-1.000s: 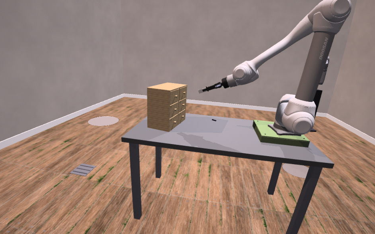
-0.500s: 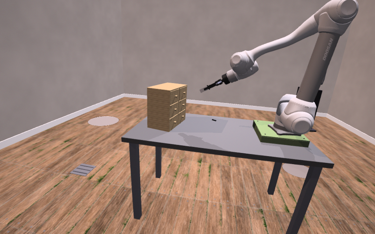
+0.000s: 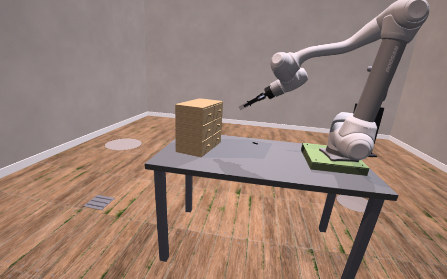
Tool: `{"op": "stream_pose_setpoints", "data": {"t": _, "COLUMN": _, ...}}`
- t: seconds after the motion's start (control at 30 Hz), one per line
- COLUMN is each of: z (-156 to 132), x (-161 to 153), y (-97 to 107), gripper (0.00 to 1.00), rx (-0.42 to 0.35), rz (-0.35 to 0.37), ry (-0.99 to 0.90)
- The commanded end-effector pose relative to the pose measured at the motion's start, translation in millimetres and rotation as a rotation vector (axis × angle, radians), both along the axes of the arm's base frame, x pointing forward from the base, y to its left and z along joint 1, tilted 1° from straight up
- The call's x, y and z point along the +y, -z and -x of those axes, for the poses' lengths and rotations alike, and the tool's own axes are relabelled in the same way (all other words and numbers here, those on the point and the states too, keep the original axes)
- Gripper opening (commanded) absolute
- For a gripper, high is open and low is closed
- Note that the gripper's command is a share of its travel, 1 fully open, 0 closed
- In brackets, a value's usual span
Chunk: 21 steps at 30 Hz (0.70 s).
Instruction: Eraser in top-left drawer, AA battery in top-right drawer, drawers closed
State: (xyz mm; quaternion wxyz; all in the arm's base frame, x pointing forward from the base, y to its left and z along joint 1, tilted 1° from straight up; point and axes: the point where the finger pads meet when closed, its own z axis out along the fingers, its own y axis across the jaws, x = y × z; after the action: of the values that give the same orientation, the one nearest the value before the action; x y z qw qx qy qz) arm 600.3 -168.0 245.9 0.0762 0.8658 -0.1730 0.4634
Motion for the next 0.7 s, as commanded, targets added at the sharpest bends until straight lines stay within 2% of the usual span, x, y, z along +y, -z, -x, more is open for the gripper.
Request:
{"op": "stream_pose_setpoints", "data": {"t": 0.0, "z": 1.0, "x": -0.9, "y": -0.7, "gripper": 0.00, "rx": 0.020, "rz": 0.006, "ry": 0.018}}
{"op": "stream_pose_setpoints", "data": {"t": 0.67, "z": 3.3, "x": 2.3, "y": -4.6, "gripper": 0.00, "rx": 0.056, "rz": -0.013, "ry": 0.011}}
